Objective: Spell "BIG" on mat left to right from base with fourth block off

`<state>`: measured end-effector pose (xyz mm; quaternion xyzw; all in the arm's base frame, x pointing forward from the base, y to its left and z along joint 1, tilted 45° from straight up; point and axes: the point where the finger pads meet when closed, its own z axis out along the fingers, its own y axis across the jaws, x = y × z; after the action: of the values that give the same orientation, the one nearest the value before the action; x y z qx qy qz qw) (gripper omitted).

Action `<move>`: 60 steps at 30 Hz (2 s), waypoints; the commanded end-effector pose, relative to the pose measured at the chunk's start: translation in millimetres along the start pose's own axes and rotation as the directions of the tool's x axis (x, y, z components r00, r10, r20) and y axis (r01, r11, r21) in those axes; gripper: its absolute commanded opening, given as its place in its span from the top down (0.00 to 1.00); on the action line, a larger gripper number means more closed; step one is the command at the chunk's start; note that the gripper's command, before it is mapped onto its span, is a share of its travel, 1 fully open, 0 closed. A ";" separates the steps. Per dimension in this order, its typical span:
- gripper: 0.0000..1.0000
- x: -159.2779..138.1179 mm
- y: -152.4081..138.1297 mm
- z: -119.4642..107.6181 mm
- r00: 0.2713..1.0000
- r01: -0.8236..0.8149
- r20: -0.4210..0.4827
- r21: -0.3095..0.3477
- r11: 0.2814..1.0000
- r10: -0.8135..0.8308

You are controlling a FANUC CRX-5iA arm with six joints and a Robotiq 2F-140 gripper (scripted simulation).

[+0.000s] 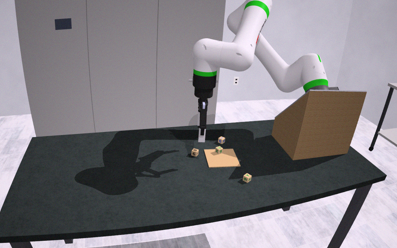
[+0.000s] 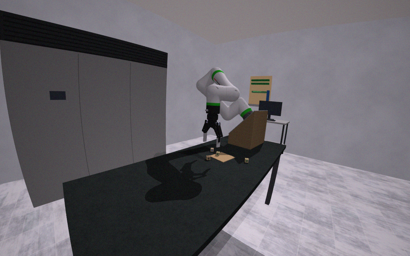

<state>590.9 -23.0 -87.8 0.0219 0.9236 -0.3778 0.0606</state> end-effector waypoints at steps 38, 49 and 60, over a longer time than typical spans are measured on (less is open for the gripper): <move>0.63 -19.9 2.3 3.1 0.913 -0.408 0.007 0.002 0.913 0.408; 0.63 -19.9 2.3 3.1 0.913 -0.408 0.007 0.002 0.913 0.408; 0.63 -19.9 2.3 4.1 0.913 -0.408 0.007 0.002 0.913 0.408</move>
<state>611.1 -24.0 -89.5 0.2130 0.8978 -0.3588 0.1407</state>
